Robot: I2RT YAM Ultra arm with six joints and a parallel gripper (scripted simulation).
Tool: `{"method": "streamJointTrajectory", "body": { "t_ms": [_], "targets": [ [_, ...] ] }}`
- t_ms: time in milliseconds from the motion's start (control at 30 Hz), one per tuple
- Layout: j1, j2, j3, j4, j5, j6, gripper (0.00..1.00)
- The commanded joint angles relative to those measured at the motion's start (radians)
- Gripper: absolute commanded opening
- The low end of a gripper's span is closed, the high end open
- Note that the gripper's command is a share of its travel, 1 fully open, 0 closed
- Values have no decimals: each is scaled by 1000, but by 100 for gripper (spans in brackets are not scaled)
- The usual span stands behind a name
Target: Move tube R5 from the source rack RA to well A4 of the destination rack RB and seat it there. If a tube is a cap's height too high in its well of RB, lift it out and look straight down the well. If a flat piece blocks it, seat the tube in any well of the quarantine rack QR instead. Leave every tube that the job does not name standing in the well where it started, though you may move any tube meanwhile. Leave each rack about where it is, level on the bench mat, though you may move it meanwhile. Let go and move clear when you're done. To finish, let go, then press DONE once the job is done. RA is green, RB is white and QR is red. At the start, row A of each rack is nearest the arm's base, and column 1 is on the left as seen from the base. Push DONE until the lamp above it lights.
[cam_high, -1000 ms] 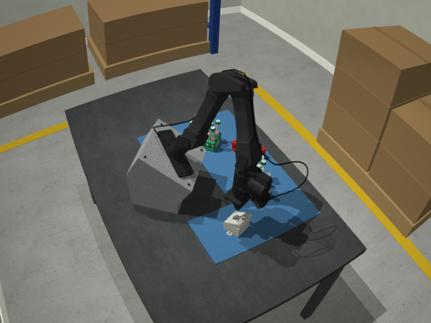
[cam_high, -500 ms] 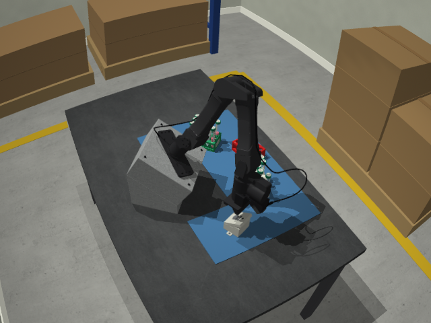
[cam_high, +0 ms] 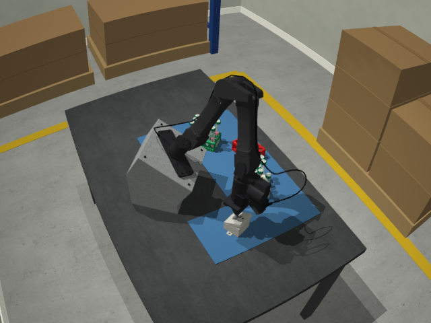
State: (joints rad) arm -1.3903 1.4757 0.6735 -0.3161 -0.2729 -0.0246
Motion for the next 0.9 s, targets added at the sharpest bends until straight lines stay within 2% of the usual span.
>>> {"method": "streamJointTrajectory", "body": {
  "t_ms": [0,200,267,567,667,800,867],
  "targets": [
    [-14,-43,-1,-4,1,9,0],
    [-15,-52,-26,-14,-2,5,0],
    [-16,-55,-10,-11,-2,3,0],
    [-17,-59,-31,-10,-5,-1,0],
    [-18,-61,-12,-5,-6,-4,0],
    [-15,-46,-30,20,-2,4,0],
    [-13,-10,-34,26,1,10,0]
  ]
}}
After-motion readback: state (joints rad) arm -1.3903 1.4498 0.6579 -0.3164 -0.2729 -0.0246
